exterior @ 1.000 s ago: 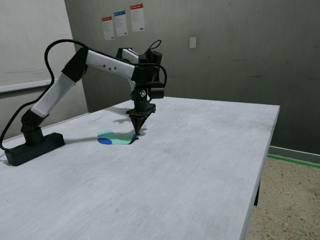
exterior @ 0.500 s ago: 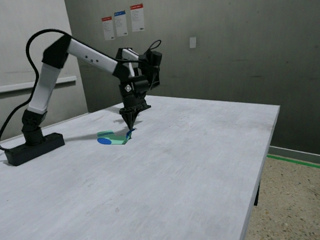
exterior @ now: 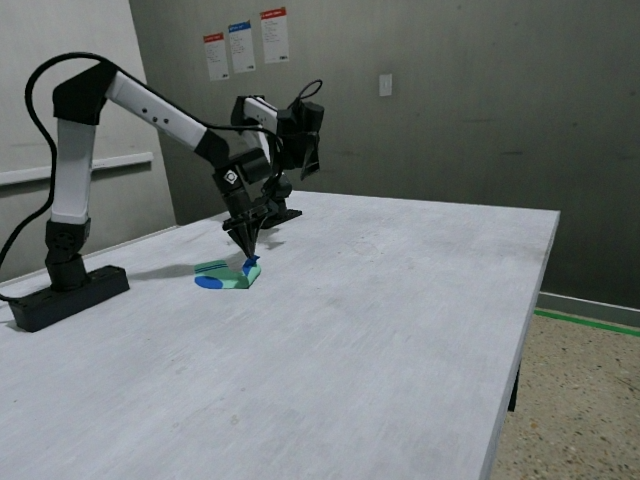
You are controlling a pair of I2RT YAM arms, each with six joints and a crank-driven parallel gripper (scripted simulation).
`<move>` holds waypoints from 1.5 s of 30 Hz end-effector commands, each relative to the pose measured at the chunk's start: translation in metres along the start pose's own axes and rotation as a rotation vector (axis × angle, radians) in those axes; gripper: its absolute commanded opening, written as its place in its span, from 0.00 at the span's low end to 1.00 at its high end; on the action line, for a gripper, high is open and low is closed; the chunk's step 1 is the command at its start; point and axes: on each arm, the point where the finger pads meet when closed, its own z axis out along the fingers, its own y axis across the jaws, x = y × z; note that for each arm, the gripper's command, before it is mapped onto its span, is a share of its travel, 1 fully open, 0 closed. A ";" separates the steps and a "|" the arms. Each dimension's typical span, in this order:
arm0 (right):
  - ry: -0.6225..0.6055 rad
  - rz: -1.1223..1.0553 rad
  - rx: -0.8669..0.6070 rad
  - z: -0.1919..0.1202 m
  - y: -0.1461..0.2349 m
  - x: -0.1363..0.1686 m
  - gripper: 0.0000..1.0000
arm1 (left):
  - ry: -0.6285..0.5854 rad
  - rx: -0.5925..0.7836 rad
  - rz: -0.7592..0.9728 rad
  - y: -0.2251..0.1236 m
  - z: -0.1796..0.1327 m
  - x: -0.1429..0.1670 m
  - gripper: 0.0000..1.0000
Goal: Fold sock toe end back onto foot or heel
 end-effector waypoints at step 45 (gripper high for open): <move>-0.064 0.021 0.104 -0.048 0.056 -0.017 0.69 | -0.045 0.027 0.068 -0.003 -0.001 -0.022 1.00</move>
